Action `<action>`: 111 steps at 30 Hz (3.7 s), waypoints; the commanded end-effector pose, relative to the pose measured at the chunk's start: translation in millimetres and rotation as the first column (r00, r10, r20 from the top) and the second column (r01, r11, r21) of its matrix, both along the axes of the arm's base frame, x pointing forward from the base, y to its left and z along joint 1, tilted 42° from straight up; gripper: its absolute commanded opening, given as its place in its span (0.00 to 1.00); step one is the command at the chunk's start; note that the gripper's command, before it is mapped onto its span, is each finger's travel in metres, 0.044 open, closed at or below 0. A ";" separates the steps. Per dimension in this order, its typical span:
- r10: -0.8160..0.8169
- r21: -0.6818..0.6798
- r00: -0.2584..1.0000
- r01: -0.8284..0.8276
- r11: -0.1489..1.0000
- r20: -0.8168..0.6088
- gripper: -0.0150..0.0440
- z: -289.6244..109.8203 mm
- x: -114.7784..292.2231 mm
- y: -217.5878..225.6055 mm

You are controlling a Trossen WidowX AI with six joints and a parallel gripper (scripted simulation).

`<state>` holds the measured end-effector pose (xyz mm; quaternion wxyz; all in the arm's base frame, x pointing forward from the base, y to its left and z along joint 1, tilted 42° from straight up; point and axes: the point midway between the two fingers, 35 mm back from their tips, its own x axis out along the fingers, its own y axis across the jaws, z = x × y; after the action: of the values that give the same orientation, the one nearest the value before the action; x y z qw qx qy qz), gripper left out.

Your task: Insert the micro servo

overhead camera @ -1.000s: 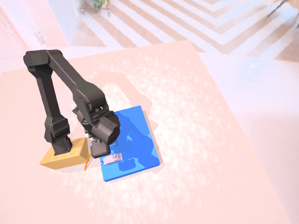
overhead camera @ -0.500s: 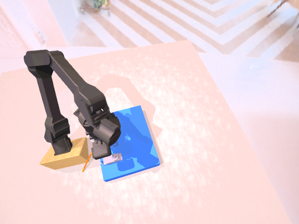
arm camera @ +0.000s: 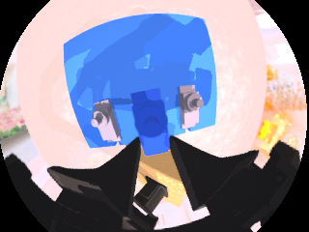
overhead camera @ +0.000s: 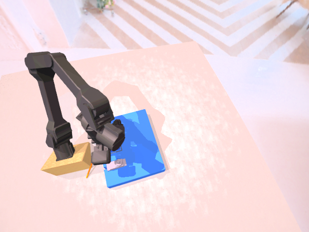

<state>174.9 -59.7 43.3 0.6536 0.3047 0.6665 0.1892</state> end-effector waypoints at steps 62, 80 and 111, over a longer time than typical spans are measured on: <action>-0.017 0.003 1.000 0.017 1.000 -0.008 0.25 -20.7 2.7 24.9; -0.017 0.004 1.000 0.017 1.000 -0.008 0.25 -31.4 3.4 34.3; -0.017 0.003 1.000 0.017 1.000 -0.009 0.57 -7.1 -2.7 13.1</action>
<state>172.2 -43.5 32.6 0.6481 0.3165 0.6677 0.1843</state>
